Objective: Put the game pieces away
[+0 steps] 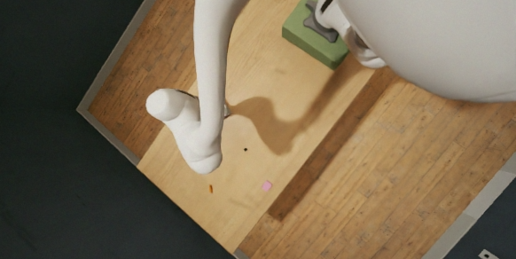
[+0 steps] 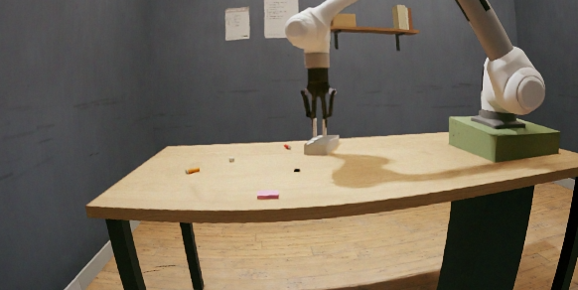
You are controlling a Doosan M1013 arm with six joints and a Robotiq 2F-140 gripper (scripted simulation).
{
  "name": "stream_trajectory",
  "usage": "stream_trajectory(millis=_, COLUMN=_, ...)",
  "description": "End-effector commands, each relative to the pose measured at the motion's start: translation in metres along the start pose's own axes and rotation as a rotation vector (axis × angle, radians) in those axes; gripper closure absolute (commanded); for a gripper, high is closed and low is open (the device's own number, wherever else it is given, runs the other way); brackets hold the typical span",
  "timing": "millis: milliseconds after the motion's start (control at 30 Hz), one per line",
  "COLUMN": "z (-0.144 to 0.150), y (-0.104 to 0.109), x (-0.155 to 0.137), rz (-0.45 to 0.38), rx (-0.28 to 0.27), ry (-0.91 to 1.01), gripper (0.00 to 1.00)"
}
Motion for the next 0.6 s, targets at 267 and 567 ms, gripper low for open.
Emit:
stream_trajectory(millis=267, z=-0.044, y=0.005, x=-0.025, rz=0.0, rx=0.001, ry=0.269, gripper=0.73)
stream_trajectory(millis=567, z=-0.094, y=0.008, x=-0.054, rz=0.0, rx=0.001, ry=0.382, gripper=0.73)
Point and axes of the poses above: the point where the finger pads meet when closed, its own y axis back along the fingers, its own z axis across the jaws, x = y × z, the point moved 10 cm from there along y, back along the fingers, and after that the axes turned 6 degrees about y, right-handed, at the moved point
